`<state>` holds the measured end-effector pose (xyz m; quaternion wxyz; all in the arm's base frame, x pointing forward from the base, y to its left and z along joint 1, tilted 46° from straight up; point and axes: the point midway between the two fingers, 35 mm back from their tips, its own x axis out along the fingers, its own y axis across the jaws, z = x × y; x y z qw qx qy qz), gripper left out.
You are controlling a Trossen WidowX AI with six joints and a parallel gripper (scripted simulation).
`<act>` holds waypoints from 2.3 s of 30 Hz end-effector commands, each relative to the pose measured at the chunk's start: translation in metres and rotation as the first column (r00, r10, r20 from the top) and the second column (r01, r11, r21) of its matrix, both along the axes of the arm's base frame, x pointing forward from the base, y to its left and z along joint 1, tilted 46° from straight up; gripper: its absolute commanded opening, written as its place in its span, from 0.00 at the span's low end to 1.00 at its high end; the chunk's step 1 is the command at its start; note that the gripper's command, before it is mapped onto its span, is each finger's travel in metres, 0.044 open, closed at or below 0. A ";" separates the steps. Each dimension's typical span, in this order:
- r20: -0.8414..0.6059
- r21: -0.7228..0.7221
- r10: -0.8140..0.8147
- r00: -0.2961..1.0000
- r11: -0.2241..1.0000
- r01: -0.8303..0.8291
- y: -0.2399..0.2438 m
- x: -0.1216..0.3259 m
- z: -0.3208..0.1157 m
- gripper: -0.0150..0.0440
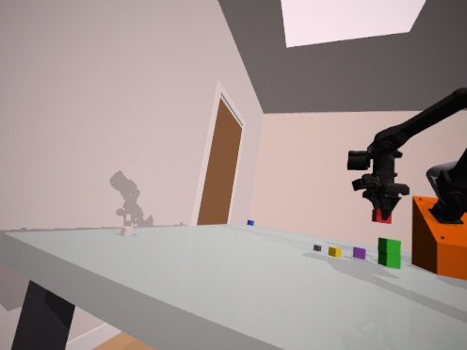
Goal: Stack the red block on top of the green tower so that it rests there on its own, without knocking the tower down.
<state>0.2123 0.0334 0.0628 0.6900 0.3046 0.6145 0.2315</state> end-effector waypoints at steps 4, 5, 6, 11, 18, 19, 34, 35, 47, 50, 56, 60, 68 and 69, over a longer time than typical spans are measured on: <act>-0.006 0.011 -0.001 1.000 1.000 0.002 0.013 -0.014 0.005 0.25; -0.006 0.011 -0.001 1.000 1.000 0.002 0.013 -0.013 0.005 0.25; -0.006 0.011 -0.002 1.000 1.000 0.002 0.015 -0.013 0.004 0.25; -0.006 0.012 -0.001 1.000 1.000 0.002 0.022 -0.013 -0.003 0.25; -0.006 0.011 -0.002 1.000 1.000 0.002 0.035 -0.011 -0.015 0.25; -0.006 0.012 -0.002 1.000 1.000 0.002 0.038 -0.011 -0.017 0.25; -0.006 0.014 -0.001 1.000 1.000 0.002 0.045 -0.010 -0.022 0.25; -0.006 0.014 -0.001 1.000 1.000 0.002 0.045 -0.010 -0.022 0.25; -0.006 0.014 -0.001 1.000 1.000 0.002 0.045 -0.010 -0.022 0.25; -0.003 0.010 0.000 1.000 1.000 0.000 0.044 -0.010 -0.022 0.30; -0.003 0.010 0.000 1.000 1.000 0.000 0.044 -0.010 -0.022 0.57; -0.003 0.010 0.000 1.000 1.000 0.000 0.044 -0.010 -0.022 0.74; -0.003 0.010 0.000 1.000 1.000 0.000 0.044 -0.010 -0.022 1.00; -0.003 0.010 0.000 1.000 1.000 0.000 0.044 -0.010 -0.022 1.00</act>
